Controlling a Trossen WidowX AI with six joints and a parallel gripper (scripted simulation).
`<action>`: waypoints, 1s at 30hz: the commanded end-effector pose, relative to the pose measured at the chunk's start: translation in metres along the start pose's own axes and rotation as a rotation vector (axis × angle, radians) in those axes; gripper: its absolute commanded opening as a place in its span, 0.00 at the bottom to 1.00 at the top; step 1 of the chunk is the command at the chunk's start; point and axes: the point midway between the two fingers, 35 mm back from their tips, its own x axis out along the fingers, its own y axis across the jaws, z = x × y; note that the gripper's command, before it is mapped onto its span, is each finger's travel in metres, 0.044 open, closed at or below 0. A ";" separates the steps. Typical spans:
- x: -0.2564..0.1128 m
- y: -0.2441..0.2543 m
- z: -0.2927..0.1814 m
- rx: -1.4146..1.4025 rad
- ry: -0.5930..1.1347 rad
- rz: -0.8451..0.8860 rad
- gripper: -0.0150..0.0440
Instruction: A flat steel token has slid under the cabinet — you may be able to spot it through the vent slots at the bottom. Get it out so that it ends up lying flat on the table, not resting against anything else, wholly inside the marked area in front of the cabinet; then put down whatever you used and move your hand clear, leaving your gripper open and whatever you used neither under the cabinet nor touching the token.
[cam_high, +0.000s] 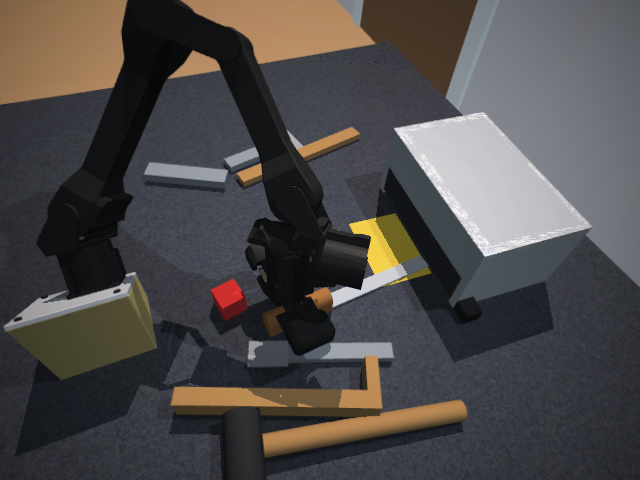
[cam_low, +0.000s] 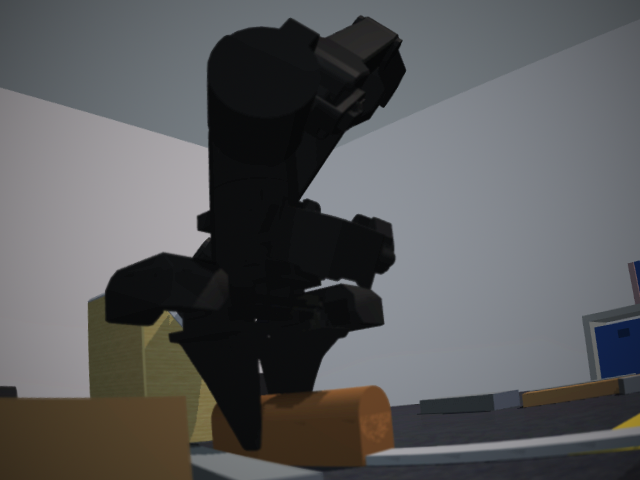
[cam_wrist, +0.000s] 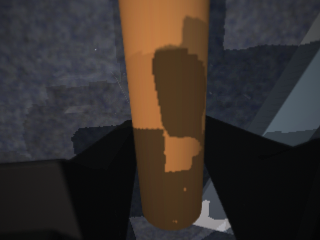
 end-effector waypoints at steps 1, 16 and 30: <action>0.000 -0.001 0.007 -0.001 0.002 -0.004 0.25; 0.000 -0.001 0.027 -0.002 0.002 -0.003 0.25; -0.001 -0.001 0.045 -0.002 0.001 -0.003 0.25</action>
